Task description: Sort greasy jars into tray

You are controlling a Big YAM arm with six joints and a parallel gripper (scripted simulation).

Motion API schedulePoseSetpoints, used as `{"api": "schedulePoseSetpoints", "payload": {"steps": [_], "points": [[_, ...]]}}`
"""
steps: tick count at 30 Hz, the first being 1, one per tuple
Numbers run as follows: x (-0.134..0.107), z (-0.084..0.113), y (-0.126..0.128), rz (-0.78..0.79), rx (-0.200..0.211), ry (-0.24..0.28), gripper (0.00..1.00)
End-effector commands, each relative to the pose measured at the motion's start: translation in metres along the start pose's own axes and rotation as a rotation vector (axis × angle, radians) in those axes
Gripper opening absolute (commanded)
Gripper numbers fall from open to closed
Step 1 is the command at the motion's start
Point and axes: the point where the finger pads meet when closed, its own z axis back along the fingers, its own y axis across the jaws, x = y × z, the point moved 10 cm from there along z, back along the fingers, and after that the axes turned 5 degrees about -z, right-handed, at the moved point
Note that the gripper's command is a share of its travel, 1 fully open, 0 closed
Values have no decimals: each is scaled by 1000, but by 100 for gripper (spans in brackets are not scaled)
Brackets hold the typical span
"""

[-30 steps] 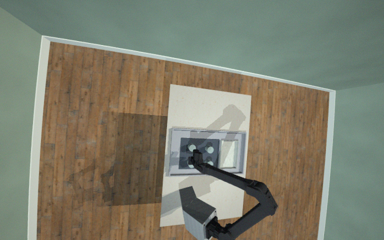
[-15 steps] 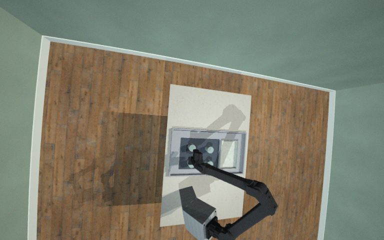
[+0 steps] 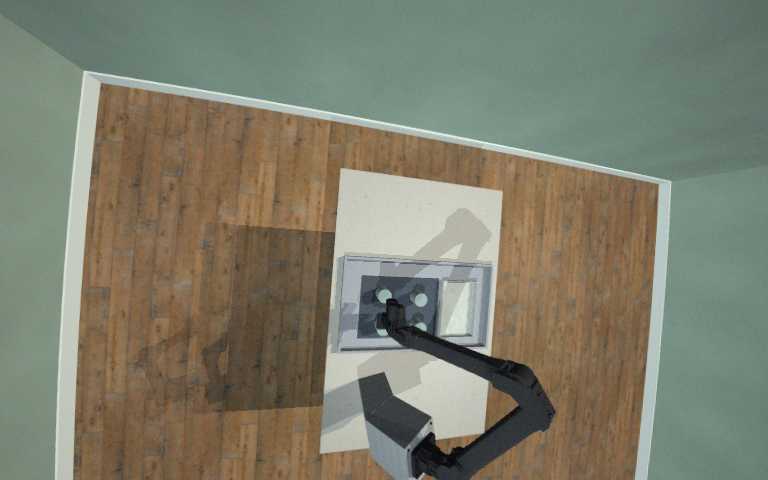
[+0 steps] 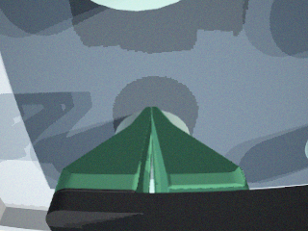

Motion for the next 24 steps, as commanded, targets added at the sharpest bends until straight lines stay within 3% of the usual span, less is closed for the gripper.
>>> {"api": "schedulePoseSetpoints", "payload": {"steps": [1,24], "points": [[-3,-2,-5,-3,2,-1,0],[-6,-2,-5,-3,2,-1,0]]}}
